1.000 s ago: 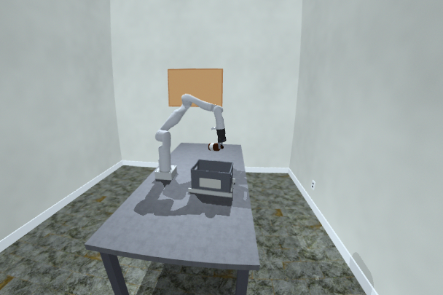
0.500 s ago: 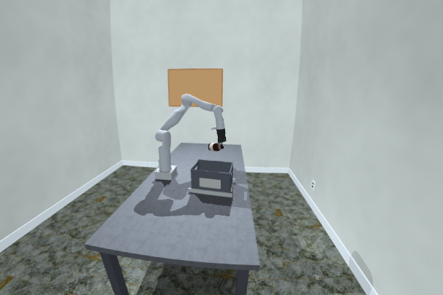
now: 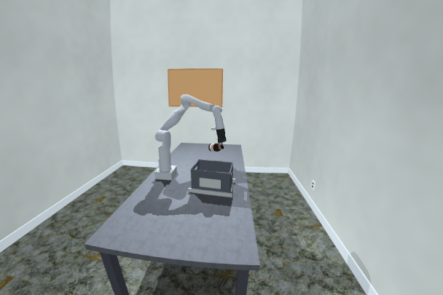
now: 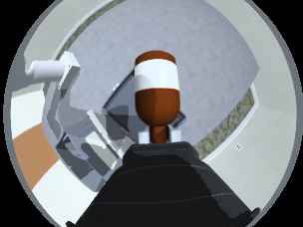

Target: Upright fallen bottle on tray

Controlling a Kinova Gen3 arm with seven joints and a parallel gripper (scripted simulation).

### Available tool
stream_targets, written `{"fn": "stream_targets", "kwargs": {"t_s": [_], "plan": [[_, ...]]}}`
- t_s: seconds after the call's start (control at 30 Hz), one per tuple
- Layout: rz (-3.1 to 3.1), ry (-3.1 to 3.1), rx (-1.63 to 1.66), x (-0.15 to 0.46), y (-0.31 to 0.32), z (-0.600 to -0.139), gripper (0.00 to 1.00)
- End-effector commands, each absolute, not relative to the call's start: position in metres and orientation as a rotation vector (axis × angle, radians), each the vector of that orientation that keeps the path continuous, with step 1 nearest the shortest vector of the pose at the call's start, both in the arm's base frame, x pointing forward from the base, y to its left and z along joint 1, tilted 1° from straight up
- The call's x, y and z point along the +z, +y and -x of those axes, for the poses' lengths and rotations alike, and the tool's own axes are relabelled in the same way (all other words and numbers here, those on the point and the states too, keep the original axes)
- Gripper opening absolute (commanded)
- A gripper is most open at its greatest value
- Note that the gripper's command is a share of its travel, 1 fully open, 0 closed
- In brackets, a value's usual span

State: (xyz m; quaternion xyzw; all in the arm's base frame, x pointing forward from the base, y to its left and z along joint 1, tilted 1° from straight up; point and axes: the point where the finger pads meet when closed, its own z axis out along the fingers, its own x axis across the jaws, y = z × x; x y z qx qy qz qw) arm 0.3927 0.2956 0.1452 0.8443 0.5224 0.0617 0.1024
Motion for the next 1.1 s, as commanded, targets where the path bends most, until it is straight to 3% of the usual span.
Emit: {"fn": "stream_targets", "kwargs": {"t_s": [0.0,1.07], "plan": [[-2.479,1.549,0.187,0.1447,0.2986,-0.3894,0.0],[-2.387,1.493,0.276,0.1464,0.2991,-0.3888,0.0]]}}
